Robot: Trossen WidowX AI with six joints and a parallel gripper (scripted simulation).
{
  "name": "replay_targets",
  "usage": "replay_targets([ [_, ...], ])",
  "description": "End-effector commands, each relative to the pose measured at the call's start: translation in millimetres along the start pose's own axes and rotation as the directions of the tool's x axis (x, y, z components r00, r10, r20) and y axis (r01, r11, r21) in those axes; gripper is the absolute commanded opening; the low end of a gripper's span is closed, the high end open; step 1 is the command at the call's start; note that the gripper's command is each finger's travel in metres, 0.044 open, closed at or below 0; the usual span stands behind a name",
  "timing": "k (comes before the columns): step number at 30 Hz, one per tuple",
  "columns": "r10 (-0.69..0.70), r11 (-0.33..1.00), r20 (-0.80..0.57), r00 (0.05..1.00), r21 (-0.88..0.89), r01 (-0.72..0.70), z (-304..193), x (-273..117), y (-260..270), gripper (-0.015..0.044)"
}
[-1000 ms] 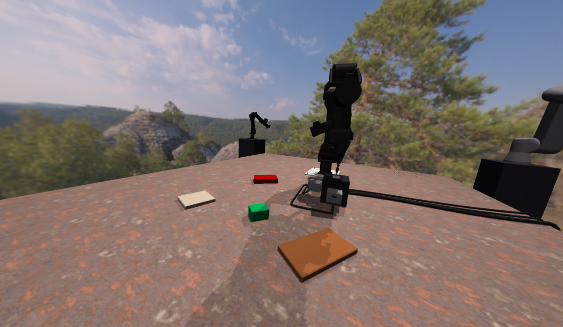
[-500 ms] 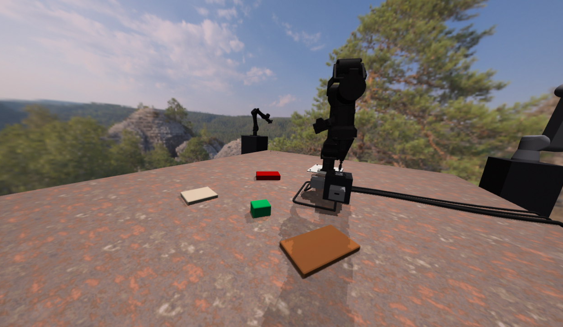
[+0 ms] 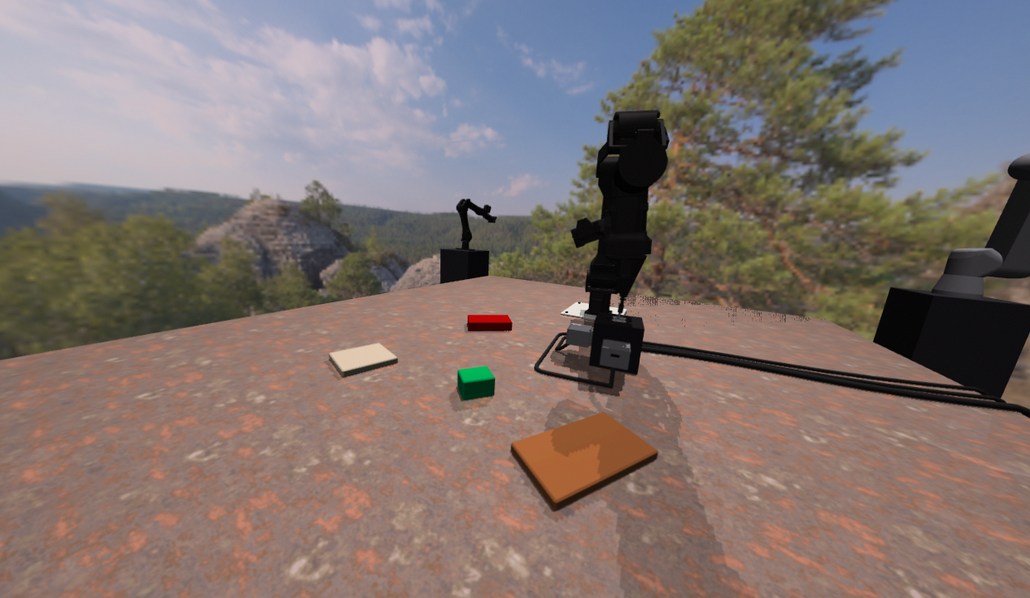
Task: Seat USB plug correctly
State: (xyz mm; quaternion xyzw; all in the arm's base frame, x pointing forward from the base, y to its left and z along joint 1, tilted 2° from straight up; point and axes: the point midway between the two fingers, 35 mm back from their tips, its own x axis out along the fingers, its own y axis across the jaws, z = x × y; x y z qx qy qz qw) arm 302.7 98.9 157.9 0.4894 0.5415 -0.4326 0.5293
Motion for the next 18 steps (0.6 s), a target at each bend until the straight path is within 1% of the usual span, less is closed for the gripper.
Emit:
replay_targets([
  [1,0.002,1.000,-0.006,1.000,0.002,-0.002,-0.7,0.4,0.3,0.0000],
  [18,0.002,1.000,-0.006,1.000,0.002,-0.002,-0.5,2.5,0.3,0.0000],
])
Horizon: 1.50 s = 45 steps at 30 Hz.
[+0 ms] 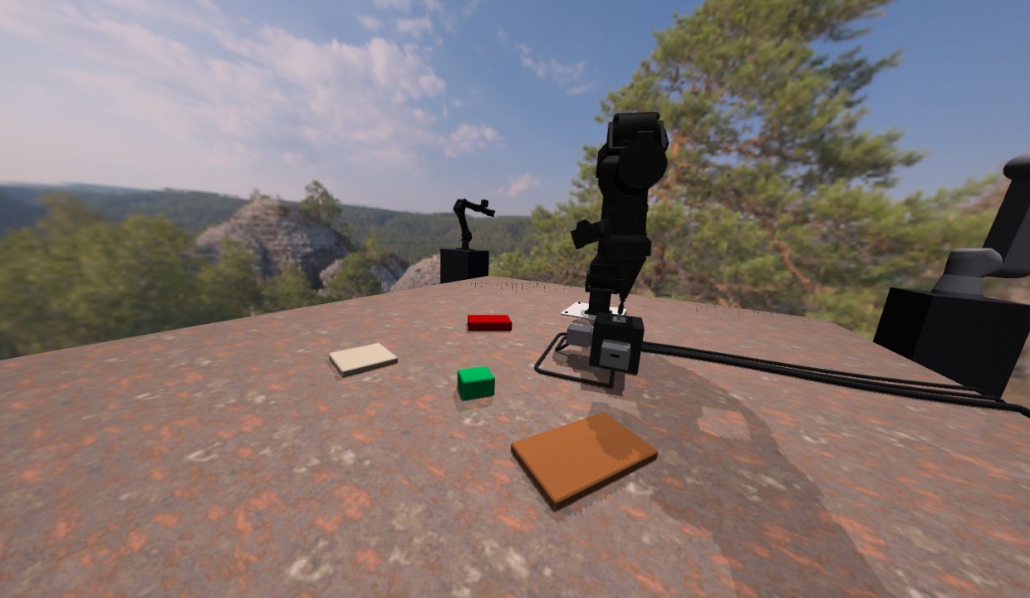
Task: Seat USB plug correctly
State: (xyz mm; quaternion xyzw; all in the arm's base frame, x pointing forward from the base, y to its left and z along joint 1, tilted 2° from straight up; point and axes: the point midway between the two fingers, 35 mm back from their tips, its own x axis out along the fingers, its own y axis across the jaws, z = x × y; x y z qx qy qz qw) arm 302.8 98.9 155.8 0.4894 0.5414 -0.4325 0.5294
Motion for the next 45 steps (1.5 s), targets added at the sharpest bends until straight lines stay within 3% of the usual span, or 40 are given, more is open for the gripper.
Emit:
replay_targets([
  [1,0.001,1.000,-0.006,1.000,0.002,-0.001,-0.7,0.5,0.4,0.0000],
  [45,0.001,1.000,-0.006,1.000,0.002,-0.001,-0.3,5.8,0.4,0.0000],
])
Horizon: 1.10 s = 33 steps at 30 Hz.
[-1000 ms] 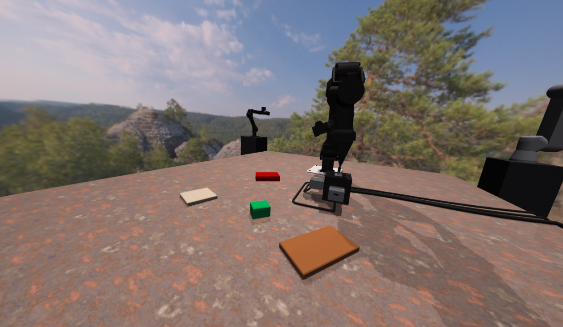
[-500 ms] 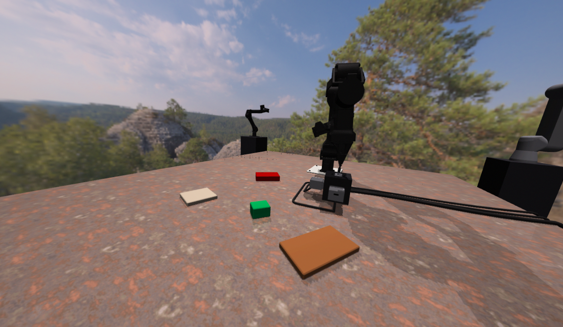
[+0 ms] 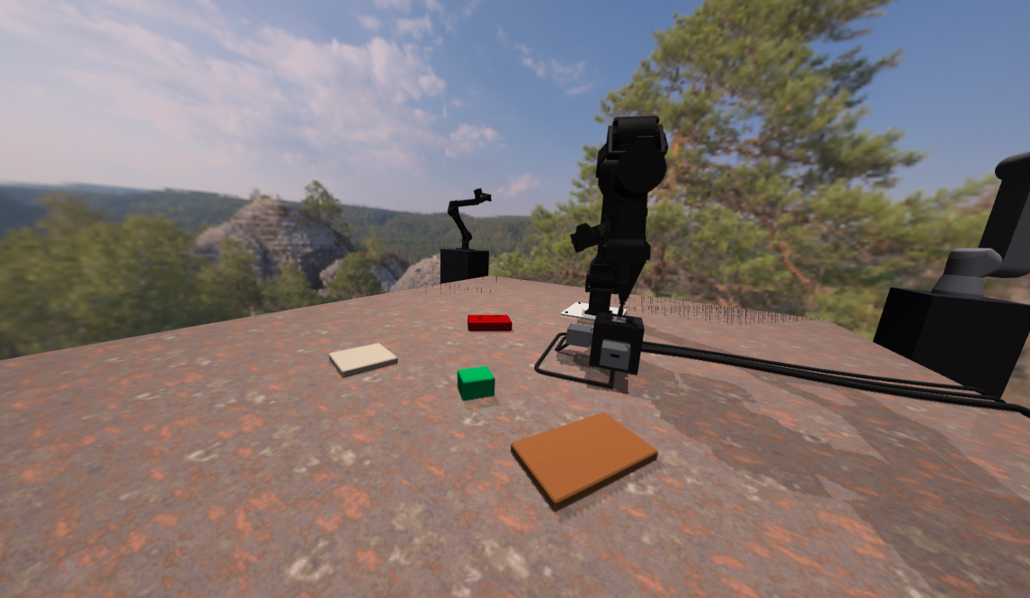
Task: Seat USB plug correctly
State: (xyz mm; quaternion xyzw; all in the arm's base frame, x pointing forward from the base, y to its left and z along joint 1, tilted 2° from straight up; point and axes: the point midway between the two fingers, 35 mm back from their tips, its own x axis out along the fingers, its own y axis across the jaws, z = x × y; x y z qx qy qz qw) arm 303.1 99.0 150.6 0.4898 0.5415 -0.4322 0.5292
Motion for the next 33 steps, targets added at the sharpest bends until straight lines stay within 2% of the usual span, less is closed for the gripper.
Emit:
replay_targets([
  [1,0.001,1.000,-0.005,1.000,0.002,-0.001,-0.6,0.7,0.4,0.0000],
  [33,0.001,1.000,-0.005,1.000,0.002,-0.001,-0.3,4.5,0.4,0.0000],
])
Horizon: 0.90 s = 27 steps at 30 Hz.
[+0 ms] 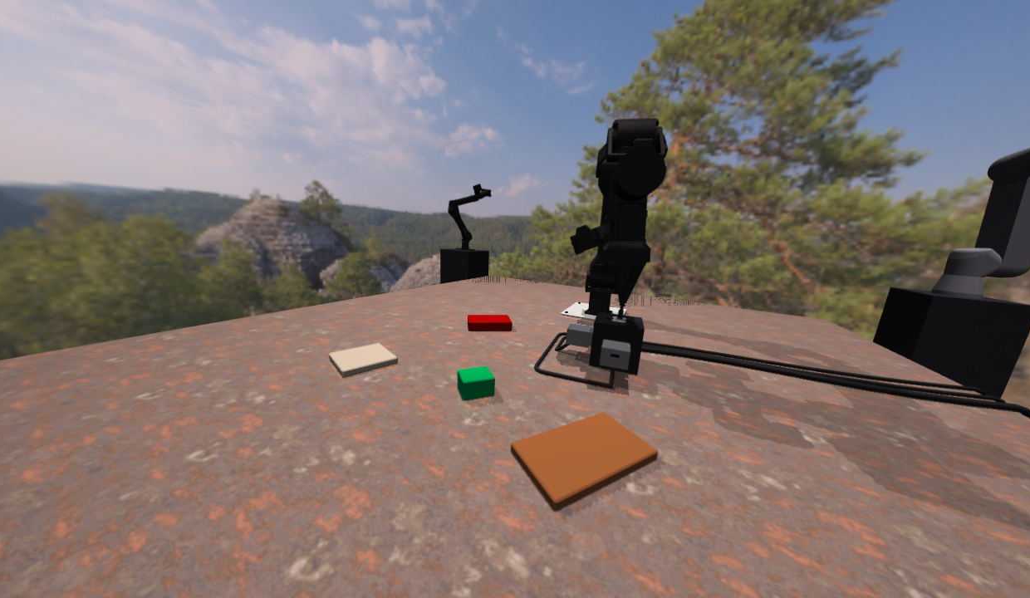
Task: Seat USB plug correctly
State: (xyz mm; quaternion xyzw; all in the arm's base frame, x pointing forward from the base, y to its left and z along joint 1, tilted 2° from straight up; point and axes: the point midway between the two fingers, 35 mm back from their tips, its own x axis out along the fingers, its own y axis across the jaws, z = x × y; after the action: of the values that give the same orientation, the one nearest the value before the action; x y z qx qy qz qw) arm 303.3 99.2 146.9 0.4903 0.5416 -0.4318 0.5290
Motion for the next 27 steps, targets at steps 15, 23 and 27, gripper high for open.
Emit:
replay_targets([
  [15,0.000,1.000,-0.003,1.000,0.002,0.000,-0.2,2.6,0.3,0.0000],
  [23,0.000,1.000,-0.003,1.000,0.002,0.000,-0.1,3.6,0.3,0.0000],
  [27,0.000,1.000,-0.003,1.000,0.002,0.000,-0.1,3.8,0.3,0.0000],
])
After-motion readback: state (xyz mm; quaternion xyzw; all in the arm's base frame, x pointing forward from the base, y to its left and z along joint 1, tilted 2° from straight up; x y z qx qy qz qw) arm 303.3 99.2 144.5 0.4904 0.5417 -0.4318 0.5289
